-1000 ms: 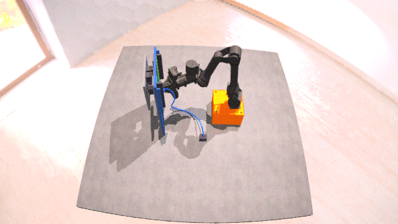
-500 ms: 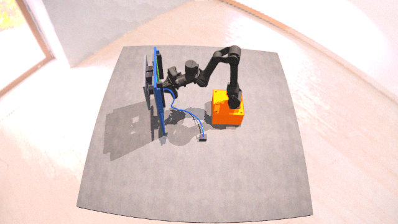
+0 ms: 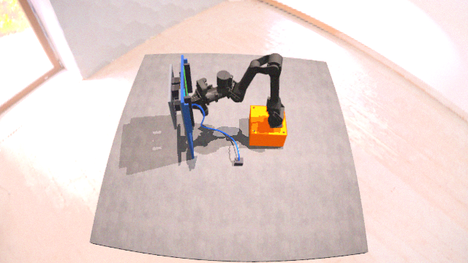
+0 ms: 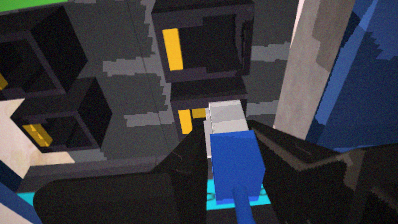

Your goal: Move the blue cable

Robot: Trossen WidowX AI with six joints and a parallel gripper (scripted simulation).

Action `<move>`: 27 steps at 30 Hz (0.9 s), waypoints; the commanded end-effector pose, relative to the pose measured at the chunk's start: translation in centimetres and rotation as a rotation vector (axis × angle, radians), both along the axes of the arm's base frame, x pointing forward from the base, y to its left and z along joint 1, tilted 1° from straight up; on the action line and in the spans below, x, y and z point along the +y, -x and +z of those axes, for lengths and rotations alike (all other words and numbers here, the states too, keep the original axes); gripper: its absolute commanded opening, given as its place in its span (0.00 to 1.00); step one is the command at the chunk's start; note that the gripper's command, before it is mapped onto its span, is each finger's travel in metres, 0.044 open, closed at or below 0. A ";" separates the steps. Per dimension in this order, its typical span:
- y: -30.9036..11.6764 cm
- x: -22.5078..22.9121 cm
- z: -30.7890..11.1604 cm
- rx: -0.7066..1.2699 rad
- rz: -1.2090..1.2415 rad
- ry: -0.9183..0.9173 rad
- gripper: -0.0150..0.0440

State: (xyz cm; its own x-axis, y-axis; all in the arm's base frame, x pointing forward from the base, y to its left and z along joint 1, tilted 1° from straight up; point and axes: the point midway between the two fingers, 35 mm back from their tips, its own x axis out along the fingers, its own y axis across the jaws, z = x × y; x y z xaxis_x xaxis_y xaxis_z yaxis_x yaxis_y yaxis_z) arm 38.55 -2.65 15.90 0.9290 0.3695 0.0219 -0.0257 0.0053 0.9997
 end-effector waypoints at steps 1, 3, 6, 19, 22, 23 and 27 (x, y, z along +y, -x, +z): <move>-0.2 -0.1 0.1 -0.002 -0.006 -0.003 0.25; -0.2 -0.1 0.1 -0.002 -0.006 -0.003 0.25; -0.3 -0.1 0.1 -0.002 -0.006 -0.003 0.25; -0.1 0.0 0.0 0.000 0.000 0.000 0.48; -0.1 0.0 0.0 0.000 0.000 0.000 0.61; -0.1 0.0 0.0 0.000 0.000 0.000 0.65; -0.1 0.0 0.0 0.000 0.000 0.000 0.83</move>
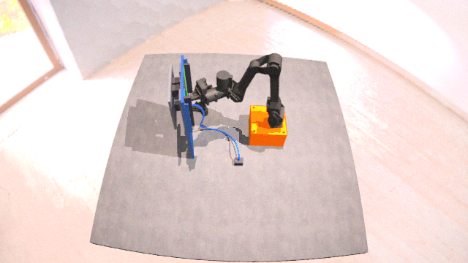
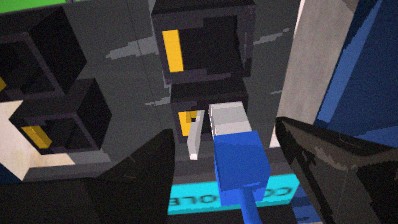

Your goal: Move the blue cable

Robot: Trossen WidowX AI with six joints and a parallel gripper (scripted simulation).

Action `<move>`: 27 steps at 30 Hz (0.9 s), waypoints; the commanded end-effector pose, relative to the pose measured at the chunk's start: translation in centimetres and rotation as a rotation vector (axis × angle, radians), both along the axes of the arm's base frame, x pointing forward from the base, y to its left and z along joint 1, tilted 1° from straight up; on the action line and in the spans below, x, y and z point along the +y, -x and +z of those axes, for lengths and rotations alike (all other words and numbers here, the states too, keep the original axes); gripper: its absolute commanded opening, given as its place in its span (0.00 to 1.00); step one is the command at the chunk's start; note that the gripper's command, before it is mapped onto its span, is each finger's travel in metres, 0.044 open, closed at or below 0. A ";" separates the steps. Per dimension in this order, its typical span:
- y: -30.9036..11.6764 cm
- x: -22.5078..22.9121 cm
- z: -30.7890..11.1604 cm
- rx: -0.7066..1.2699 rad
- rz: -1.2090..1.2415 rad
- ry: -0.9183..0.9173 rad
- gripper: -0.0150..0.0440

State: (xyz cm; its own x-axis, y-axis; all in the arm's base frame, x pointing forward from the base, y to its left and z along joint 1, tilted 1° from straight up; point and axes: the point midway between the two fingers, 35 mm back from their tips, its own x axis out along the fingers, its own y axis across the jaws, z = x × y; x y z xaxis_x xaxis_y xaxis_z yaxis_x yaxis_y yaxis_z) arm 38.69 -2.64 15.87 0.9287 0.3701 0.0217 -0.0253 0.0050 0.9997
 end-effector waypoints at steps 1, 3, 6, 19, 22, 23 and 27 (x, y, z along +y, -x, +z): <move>0.0 0.0 0.0 0.000 -0.001 0.000 0.88; 0.0 0.0 0.0 0.000 -0.001 0.000 0.97; 0.4 0.0 0.1 0.000 0.000 0.000 1.00; 1.1 -0.3 0.9 0.001 0.000 0.000 1.00; 1.3 -0.4 1.0 0.001 0.000 0.000 1.00; 1.4 -0.4 1.0 0.001 0.000 0.000 1.00; 1.6 -0.5 1.1 0.001 0.000 0.000 1.00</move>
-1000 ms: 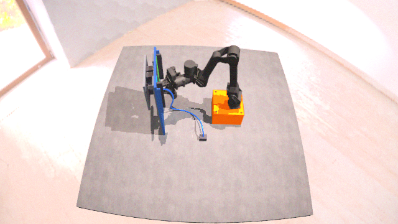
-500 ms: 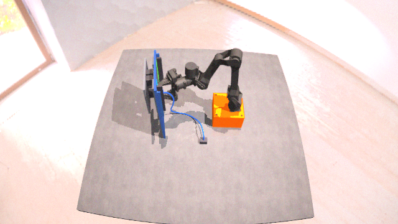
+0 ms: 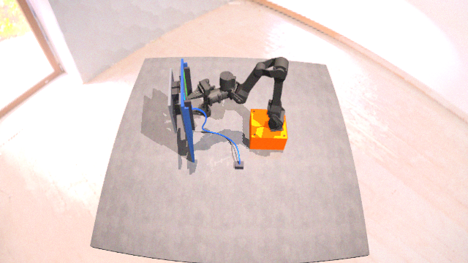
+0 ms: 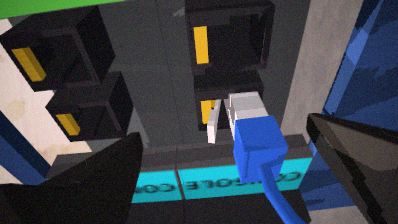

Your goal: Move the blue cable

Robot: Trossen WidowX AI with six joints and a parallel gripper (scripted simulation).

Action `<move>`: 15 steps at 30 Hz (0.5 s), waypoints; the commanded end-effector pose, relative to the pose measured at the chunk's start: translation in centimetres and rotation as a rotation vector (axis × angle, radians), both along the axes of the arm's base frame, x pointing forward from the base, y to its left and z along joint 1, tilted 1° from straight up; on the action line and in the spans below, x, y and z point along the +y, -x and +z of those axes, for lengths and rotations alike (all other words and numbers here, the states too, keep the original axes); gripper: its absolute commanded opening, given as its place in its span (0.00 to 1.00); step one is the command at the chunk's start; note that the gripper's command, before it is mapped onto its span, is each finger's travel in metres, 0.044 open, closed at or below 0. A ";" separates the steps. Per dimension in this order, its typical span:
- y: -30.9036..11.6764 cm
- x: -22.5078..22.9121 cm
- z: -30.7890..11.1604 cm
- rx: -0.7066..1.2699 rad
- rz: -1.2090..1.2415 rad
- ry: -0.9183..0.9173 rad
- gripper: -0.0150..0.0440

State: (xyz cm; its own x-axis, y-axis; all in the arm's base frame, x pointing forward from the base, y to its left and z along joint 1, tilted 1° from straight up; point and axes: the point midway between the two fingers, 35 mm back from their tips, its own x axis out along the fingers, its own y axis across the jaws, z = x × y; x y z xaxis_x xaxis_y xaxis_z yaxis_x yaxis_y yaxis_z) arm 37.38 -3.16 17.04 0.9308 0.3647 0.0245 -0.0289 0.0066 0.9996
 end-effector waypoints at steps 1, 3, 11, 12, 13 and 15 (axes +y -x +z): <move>0.3 0.0 0.0 0.005 0.006 -0.001 1.00; 0.5 -0.1 0.0 0.005 0.006 -0.001 1.00; 0.9 -0.3 0.3 0.005 0.006 -0.001 1.00; 1.0 -0.3 0.3 0.005 0.006 -0.001 1.00; 1.1 -0.3 0.3 0.005 0.006 -0.001 1.00; 1.2 -0.4 0.4 0.005 0.006 -0.001 1.00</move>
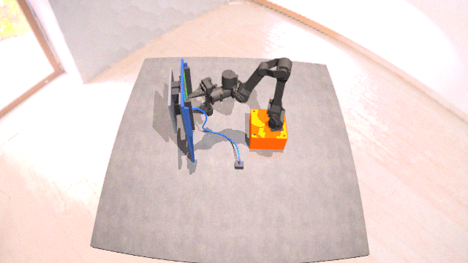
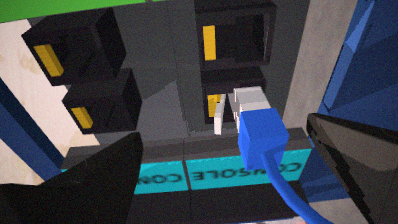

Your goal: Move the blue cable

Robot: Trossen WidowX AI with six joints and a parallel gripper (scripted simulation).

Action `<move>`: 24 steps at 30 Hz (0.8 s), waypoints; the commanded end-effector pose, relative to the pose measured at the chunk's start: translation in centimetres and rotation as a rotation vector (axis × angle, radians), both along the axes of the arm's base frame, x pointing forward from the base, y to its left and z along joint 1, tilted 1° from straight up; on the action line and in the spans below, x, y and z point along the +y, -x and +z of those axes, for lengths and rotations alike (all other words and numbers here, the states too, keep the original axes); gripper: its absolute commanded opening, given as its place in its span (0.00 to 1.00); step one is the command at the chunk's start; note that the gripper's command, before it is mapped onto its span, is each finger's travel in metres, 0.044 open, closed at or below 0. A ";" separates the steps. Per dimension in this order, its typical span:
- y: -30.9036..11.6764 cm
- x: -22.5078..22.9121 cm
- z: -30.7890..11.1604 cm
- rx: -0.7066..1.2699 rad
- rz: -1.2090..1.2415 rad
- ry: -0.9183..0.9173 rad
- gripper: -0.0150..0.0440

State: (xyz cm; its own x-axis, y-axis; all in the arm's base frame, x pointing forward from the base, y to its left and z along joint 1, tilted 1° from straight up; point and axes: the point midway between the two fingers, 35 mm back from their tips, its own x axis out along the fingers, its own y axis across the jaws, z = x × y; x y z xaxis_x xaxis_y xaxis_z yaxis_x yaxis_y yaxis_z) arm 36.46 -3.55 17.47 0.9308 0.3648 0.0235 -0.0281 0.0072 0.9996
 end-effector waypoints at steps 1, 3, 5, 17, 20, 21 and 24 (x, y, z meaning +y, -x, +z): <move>0.3 0.0 0.0 0.005 0.006 -0.001 1.00; 0.5 -0.1 0.0 0.005 0.006 -0.001 1.00; 0.6 -0.1 0.1 0.005 0.006 -0.001 1.00; 0.8 -0.9 0.3 0.005 0.006 -0.001 1.00; 0.8 -1.1 0.3 0.005 0.006 0.000 1.00; 0.8 -1.2 0.3 0.005 0.006 0.000 1.00; 0.8 -1.5 0.3 0.005 0.006 0.000 1.00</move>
